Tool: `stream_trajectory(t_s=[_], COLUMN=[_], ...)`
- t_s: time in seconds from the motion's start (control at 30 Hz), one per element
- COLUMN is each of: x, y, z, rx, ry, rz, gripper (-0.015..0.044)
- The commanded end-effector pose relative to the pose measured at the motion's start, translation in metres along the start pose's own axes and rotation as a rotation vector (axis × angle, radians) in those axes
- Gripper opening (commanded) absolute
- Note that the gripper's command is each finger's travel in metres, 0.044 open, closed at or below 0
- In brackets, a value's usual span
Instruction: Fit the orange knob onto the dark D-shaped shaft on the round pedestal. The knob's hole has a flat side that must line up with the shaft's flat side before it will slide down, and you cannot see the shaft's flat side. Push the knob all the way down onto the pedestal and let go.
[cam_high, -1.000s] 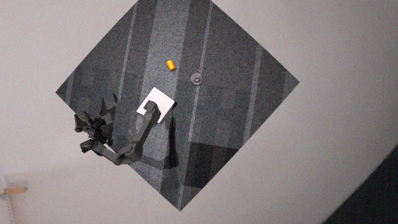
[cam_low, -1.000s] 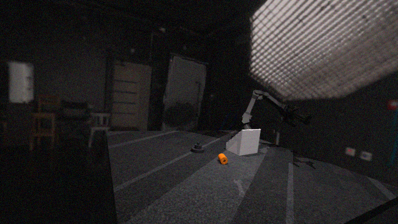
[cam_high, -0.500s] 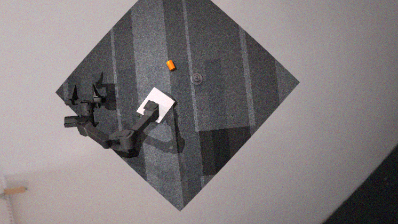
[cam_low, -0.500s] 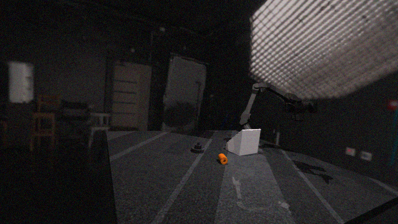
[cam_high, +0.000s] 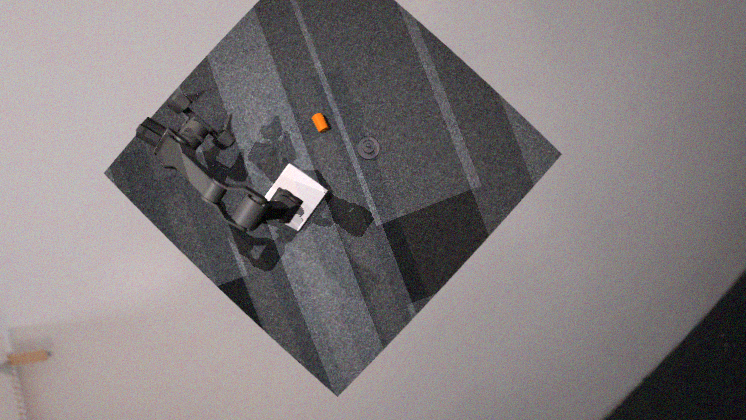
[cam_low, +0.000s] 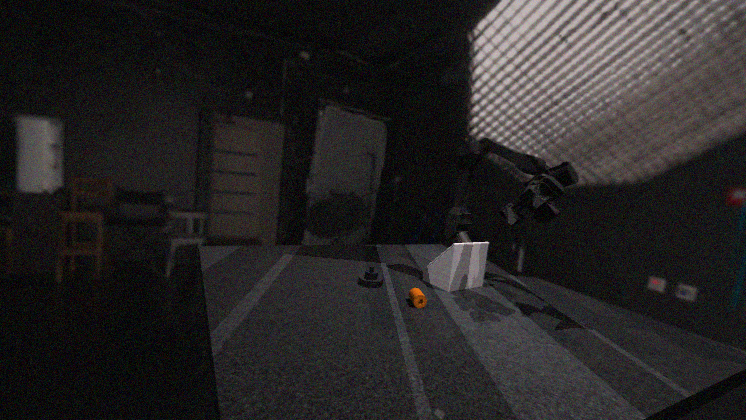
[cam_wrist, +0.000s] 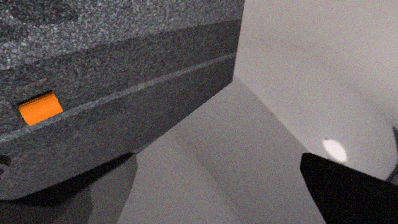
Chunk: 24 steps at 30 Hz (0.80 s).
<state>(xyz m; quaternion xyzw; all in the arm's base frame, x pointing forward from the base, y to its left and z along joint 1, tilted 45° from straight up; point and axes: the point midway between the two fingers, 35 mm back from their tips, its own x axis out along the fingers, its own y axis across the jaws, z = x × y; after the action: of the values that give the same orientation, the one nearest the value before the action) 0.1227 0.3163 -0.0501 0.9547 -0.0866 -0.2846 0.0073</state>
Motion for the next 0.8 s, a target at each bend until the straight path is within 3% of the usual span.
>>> stream_trajectory(t_s=[0.0, 0.43, 0.63, 0.77], x=[0.047, 0.183, 0.216, 0.219], y=[0.019, 0.149, 0.228, 0.237], z=[-0.023, -0.082, -0.091, -0.091], rx=[0.208, 1.007, 1.36, 1.4], ry=[-0.046, -0.05, 0.031, 0.043], rz=[0.17, 0.817, 1.122, 1.158], gripper=[0.044, 0.044, 0.044, 0.044])
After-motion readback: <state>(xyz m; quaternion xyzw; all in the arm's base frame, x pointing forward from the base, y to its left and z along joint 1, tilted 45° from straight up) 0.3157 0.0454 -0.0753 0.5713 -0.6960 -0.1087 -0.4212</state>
